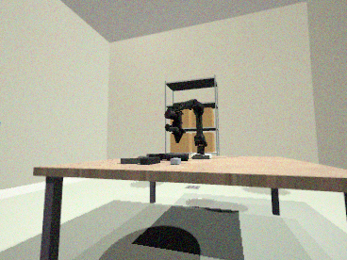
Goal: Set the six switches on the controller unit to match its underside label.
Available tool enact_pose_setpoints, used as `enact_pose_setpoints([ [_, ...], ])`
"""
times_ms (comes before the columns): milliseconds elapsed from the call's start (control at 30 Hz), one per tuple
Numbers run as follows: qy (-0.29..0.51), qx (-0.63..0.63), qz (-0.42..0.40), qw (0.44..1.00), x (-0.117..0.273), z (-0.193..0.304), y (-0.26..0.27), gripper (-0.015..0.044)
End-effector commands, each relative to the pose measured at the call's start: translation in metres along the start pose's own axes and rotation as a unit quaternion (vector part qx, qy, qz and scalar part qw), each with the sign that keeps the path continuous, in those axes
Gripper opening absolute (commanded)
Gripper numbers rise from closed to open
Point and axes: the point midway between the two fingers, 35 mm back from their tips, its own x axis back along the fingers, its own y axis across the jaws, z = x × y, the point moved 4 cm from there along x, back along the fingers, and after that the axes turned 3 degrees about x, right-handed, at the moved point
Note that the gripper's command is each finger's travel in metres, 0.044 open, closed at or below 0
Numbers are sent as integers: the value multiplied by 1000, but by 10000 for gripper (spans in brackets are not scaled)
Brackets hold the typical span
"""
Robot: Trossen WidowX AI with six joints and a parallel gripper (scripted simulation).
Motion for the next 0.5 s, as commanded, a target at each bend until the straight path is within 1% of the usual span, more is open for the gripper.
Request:
enact_pose_setpoints([
  [0, 0, 0, 0, 1000, 0, 0, 0, 184],
  [333, 0, 0, 0, 1000, 0, 0, 0, 440],
  [400, 0, 0, 0, 1000, 0, 0, 0, 440],
  [467, 0, 1, 0, 1000, -4, 0, -3, 387],
])
